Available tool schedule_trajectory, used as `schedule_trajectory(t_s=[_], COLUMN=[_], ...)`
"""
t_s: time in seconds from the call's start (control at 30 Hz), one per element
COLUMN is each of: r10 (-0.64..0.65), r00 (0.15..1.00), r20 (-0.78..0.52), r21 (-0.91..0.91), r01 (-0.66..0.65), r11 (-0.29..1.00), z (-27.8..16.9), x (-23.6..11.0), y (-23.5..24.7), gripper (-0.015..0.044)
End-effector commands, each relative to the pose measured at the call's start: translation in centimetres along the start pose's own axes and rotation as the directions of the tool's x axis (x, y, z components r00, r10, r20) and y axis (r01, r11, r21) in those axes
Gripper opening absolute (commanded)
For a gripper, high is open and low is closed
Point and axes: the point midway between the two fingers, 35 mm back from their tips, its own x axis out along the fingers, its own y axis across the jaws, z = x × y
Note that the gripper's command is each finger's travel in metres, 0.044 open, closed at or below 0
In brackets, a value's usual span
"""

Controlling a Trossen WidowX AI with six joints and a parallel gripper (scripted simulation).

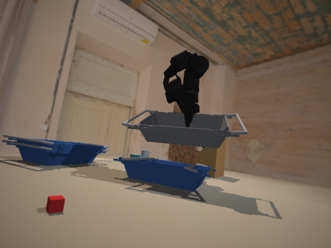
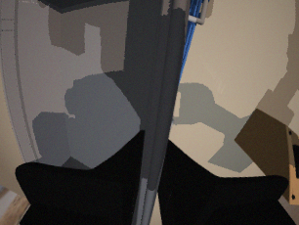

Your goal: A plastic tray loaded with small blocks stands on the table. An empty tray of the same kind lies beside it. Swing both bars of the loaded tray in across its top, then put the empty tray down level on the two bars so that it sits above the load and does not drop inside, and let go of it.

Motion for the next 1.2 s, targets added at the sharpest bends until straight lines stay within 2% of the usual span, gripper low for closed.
schedule_trajectory(t_s=[0.0,0.13,1.17], r10=[0.015,0.01,0.01], r00=[1.0,1.0,1.0], r20=[0.016,0.024,0.024], r21=[0.077,0.118,0.118], r01=[-0.017,-0.013,-0.013], r11=[0.997,0.993,0.993], z=[2.6,4.1,4.1], x=[-0.2,0.0,0.0], y=[-0.5,-0.9,-0.9], gripper=[0.0,0.0,0.0])
